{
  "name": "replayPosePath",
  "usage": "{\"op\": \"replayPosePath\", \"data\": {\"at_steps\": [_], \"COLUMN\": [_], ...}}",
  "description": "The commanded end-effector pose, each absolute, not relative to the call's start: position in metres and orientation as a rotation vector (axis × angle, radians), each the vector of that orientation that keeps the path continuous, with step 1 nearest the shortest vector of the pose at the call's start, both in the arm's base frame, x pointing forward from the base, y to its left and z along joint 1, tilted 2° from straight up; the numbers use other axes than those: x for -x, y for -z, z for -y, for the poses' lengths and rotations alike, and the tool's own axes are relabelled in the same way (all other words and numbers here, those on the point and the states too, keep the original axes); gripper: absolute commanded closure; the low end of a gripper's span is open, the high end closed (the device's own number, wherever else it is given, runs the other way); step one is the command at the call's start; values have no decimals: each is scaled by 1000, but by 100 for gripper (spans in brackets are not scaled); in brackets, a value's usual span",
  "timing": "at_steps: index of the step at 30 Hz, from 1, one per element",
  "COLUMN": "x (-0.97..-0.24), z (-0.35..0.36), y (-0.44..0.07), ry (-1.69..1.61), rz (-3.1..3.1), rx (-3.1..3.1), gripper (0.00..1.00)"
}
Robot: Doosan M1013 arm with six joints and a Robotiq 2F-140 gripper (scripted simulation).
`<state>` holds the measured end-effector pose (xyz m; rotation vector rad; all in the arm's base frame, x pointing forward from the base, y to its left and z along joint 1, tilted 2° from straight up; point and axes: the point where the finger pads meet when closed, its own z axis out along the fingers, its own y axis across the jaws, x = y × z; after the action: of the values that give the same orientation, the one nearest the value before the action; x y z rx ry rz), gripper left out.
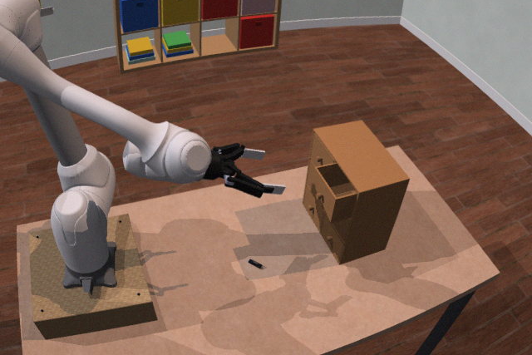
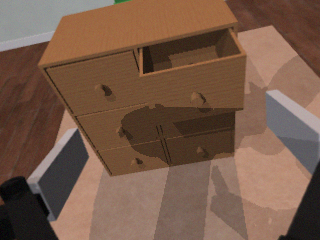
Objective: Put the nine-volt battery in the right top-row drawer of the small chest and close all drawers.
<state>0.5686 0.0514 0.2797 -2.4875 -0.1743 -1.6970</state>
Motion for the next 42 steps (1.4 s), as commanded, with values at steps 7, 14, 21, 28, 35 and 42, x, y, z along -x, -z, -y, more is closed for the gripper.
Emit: {"op": "replayPosePath", "data": {"at_steps": [7,14,21,28,35,42], "x": [-569,-568,-568,-569,-569,-569], "z": [-51,-52,-52,-51,-51,-51], "y": [-282,-283,-285,-286,-288,-291], "ry": [1620,1574,1508,1458,1377,1259], "rz": [181,185,190,194,199,206], "rx": [2541,2570,2613,2644,2692,2755], "gripper": [0,0,0,0,0,0]}}
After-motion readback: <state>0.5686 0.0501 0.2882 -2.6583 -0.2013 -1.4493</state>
